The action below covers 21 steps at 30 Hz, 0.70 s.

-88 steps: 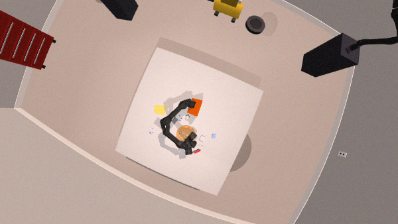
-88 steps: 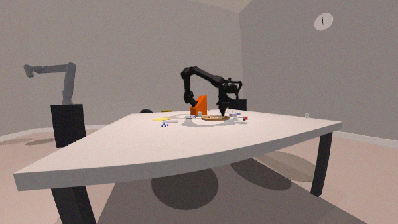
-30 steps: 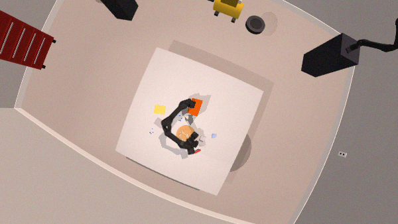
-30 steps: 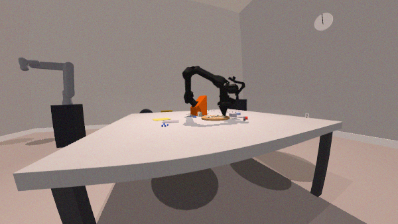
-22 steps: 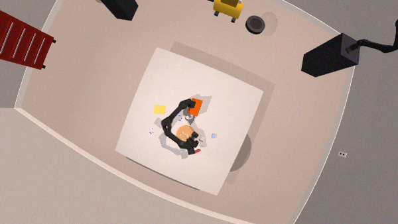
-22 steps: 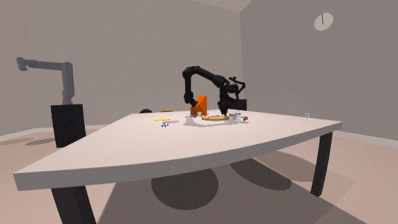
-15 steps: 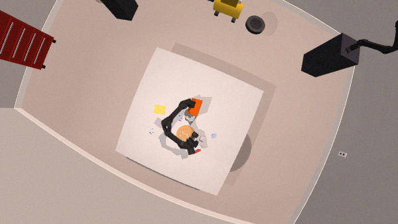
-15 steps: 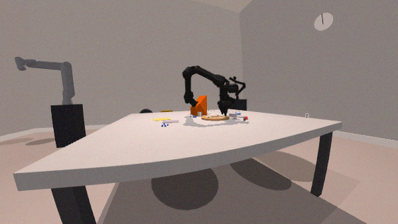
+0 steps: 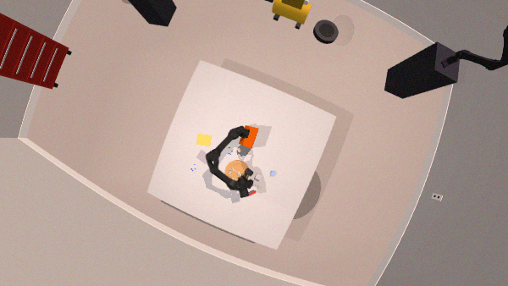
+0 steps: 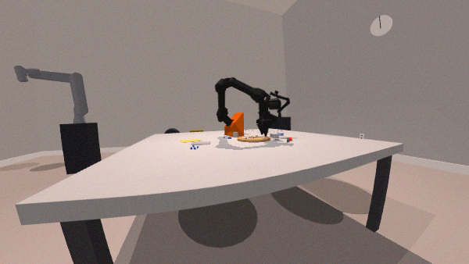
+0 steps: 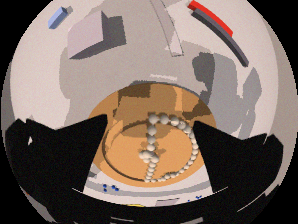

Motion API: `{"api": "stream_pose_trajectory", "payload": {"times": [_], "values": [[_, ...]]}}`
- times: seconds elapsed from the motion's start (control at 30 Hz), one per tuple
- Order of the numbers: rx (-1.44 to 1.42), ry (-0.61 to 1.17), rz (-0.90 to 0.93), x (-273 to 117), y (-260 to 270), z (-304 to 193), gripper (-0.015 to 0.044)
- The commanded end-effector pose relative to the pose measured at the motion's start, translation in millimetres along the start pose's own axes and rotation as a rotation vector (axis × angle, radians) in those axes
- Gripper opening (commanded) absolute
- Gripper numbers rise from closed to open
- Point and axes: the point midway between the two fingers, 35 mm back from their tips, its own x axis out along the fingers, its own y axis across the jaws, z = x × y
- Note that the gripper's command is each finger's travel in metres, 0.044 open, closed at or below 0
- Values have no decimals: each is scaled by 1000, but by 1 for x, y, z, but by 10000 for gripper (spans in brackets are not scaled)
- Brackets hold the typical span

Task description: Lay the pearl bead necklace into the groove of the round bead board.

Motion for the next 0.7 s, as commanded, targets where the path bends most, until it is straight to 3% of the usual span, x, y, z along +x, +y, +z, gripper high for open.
{"api": "stream_pose_trajectory", "payload": {"times": [0.0, 0.1, 0.33, 0.5, 0.67], "values": [[2, -1, 4, 0, 0, 0, 440], [2, -1, 4, 0, 0, 0, 440], [-7, -2, 5, -31, -2, -12, 256], [-7, -2, 5, -23, -2, -12, 125], [0, -11, -2, -24, -4, -10, 120]]}}
